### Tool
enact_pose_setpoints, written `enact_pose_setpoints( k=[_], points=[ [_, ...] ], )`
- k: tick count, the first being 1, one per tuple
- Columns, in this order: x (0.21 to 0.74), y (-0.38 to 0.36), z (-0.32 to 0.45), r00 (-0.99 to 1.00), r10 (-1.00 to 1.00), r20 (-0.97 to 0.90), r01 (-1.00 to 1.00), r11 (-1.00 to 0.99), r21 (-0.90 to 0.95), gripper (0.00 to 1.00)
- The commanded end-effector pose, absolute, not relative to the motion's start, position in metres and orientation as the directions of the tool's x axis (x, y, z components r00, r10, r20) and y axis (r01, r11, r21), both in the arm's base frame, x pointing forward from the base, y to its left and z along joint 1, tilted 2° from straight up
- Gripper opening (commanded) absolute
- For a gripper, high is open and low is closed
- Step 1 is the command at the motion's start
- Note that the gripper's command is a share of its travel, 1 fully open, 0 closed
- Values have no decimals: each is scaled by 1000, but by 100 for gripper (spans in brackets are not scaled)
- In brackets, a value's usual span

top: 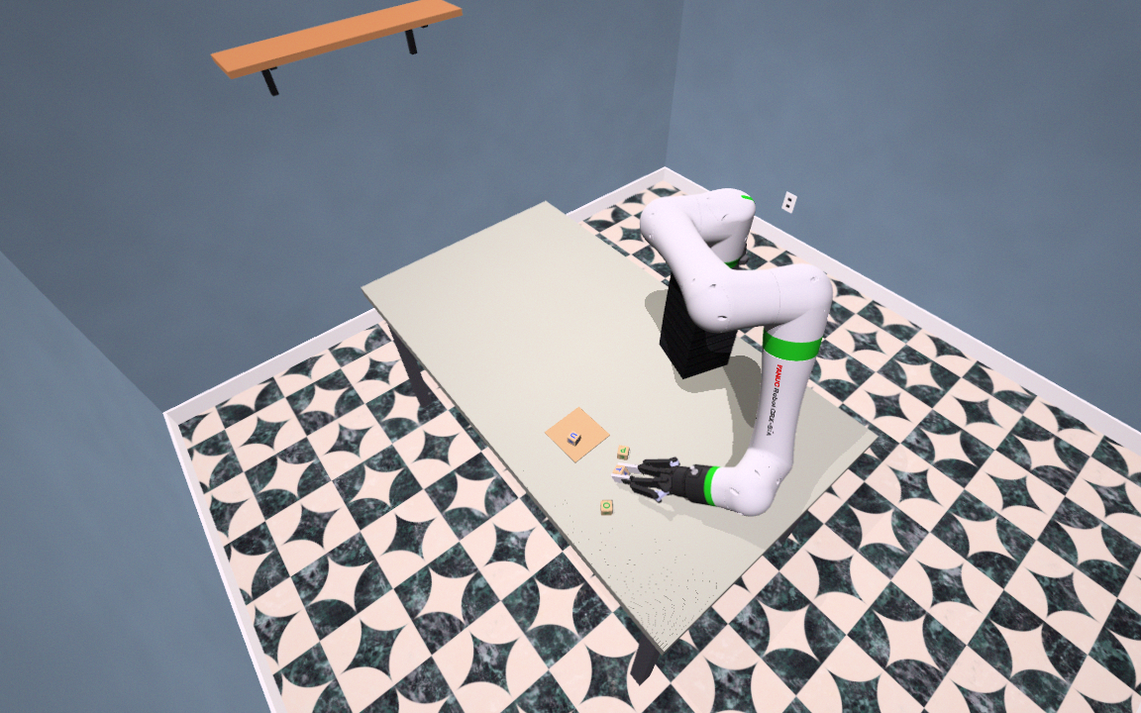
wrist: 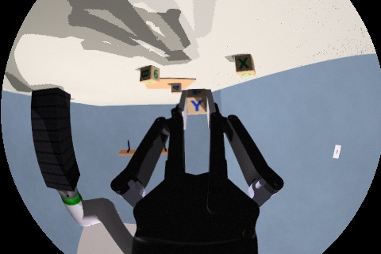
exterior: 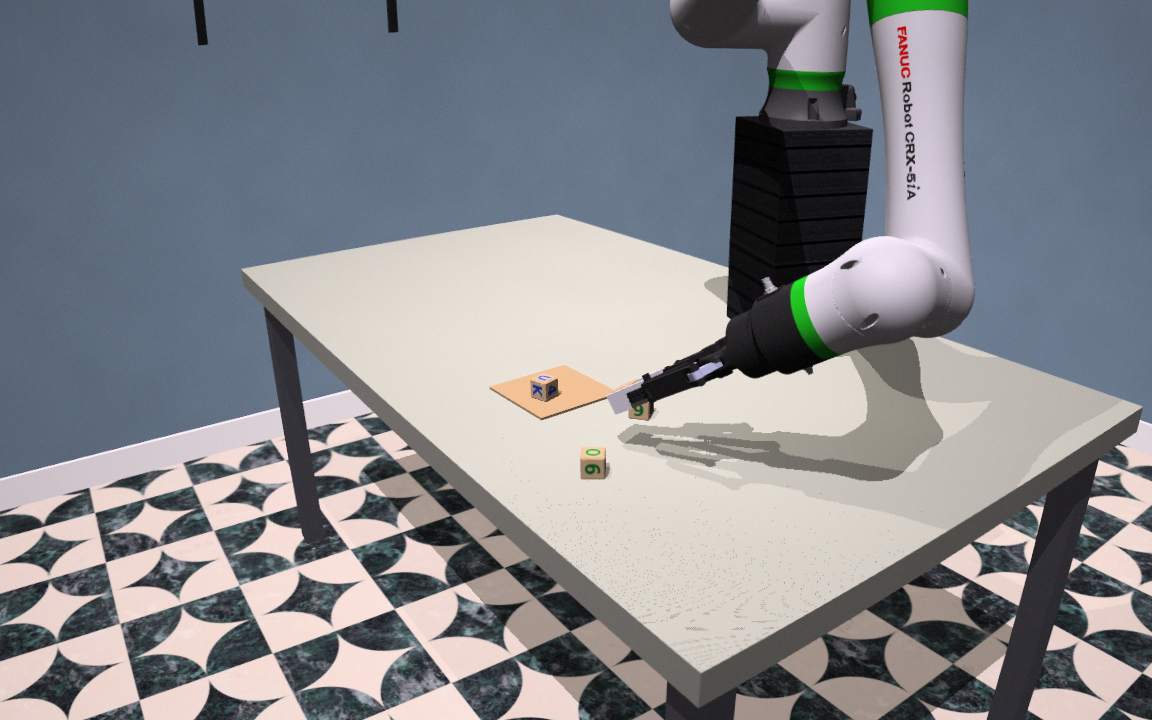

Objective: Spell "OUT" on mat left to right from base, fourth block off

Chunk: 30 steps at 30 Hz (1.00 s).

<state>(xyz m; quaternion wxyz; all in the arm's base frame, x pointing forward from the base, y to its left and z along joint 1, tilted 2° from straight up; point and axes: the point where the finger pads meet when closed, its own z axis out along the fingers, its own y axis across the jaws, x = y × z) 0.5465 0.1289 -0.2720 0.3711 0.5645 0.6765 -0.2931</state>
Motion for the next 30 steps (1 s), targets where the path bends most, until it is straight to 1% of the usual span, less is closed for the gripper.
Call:
enact_pose_setpoints(
  k=[1,16,30],
  points=[
    [547,129,-272,-87,546,-833,981,191,23,16],
    [549,131,-309,-88,546,-833,981,191,22,16],
    [550,132,-322,-88,546,-833,981,191,22,16]
  ],
)
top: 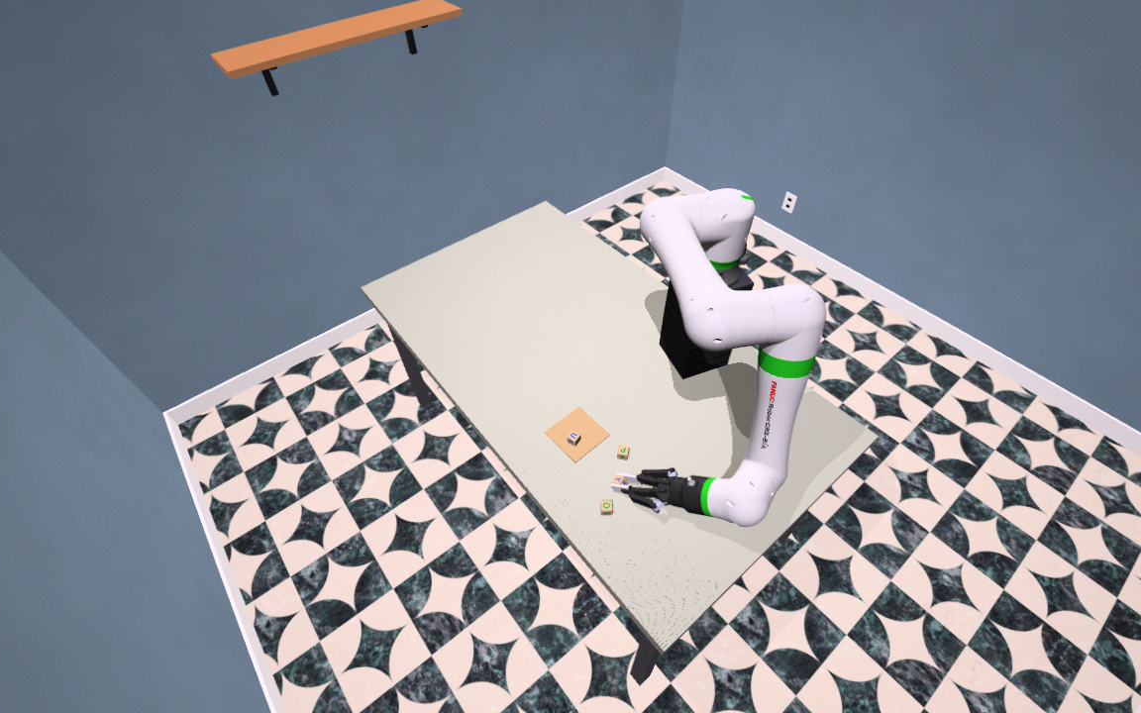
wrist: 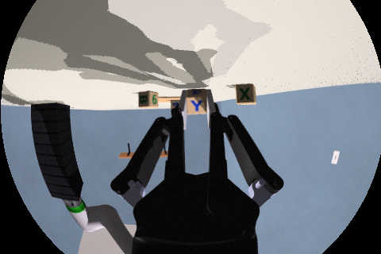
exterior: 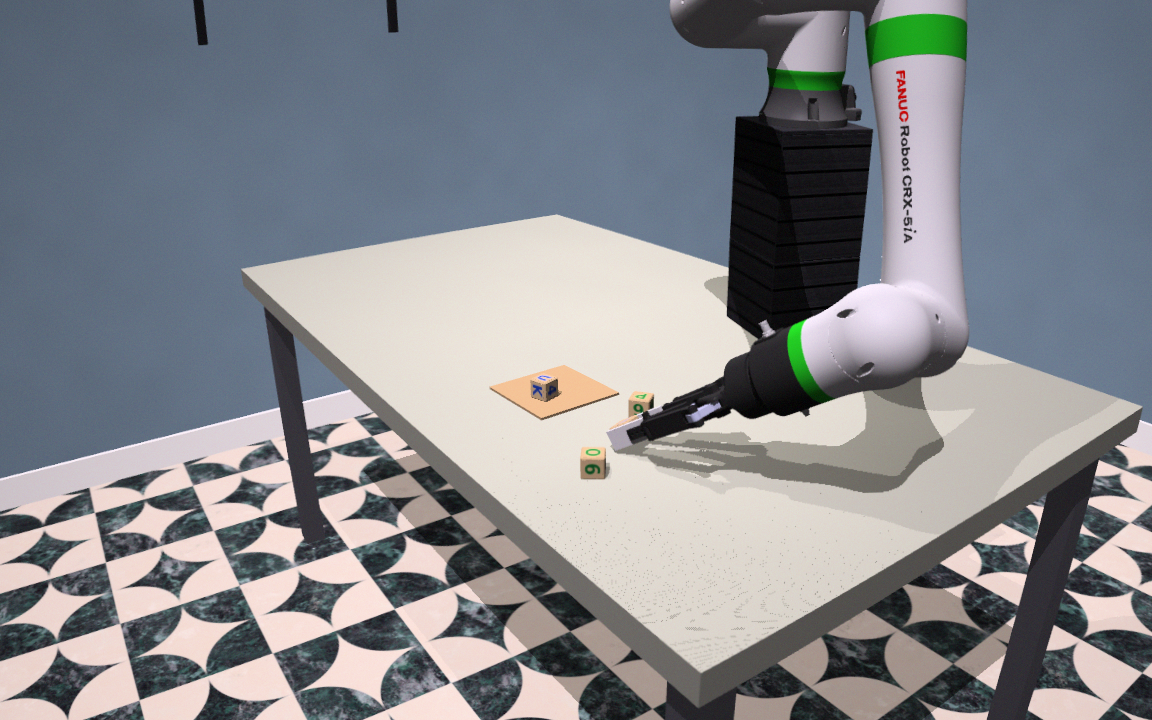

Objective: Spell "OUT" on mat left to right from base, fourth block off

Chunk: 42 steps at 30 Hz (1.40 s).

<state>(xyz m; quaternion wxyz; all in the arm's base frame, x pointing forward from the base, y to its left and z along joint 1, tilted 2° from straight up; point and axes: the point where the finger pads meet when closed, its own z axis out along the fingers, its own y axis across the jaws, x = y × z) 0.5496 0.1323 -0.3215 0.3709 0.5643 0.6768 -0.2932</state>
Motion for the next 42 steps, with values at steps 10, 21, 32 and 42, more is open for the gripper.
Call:
enact_pose_setpoints(
  k=[10,21,32,42],
  points=[
    [550,132,-322,-88,546,-833,981,191,22,16],
    [550,132,-322,-88,546,-833,981,191,22,16],
    [550,132,-322,-88,546,-833,981,191,22,16],
    [550,132,-322,-88,546,-833,981,191,22,23]
  ],
)
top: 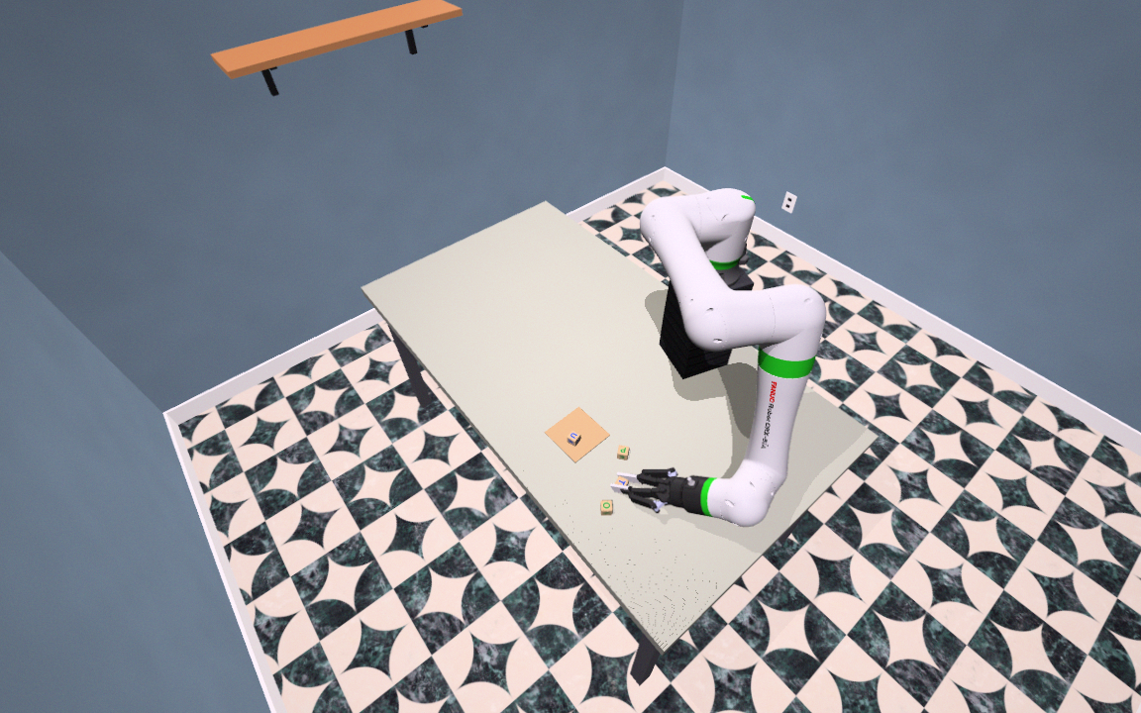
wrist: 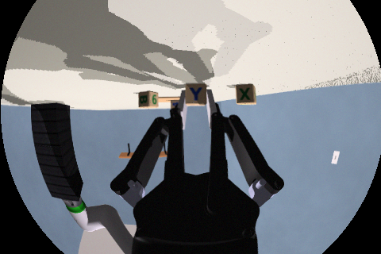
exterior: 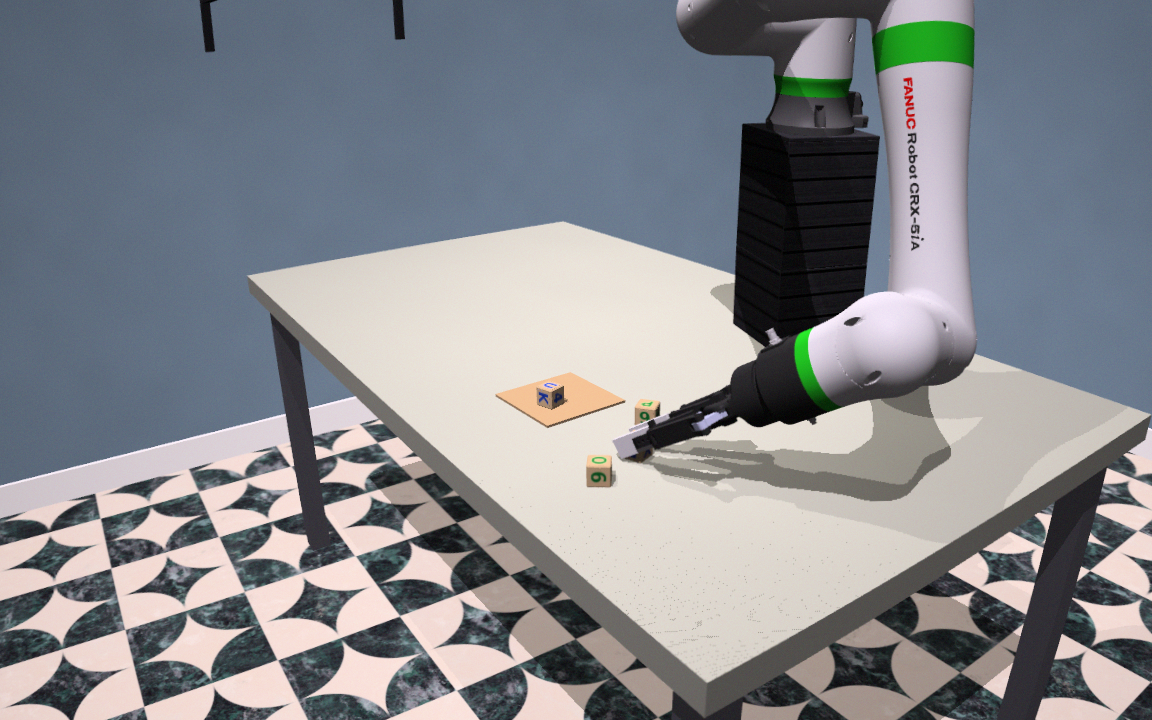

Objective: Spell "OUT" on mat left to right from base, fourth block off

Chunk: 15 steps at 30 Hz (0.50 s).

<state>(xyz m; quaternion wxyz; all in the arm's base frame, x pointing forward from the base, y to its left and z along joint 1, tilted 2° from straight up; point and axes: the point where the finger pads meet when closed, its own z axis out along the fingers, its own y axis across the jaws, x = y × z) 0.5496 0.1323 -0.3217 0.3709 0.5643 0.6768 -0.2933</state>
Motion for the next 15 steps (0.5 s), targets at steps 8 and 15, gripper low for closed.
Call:
enact_pose_setpoints(
  k=[8,15],
  points=[
    [550,132,-322,-88,546,-833,981,191,22,28],
    [550,132,-322,-88,546,-833,981,191,22,28]
  ],
)
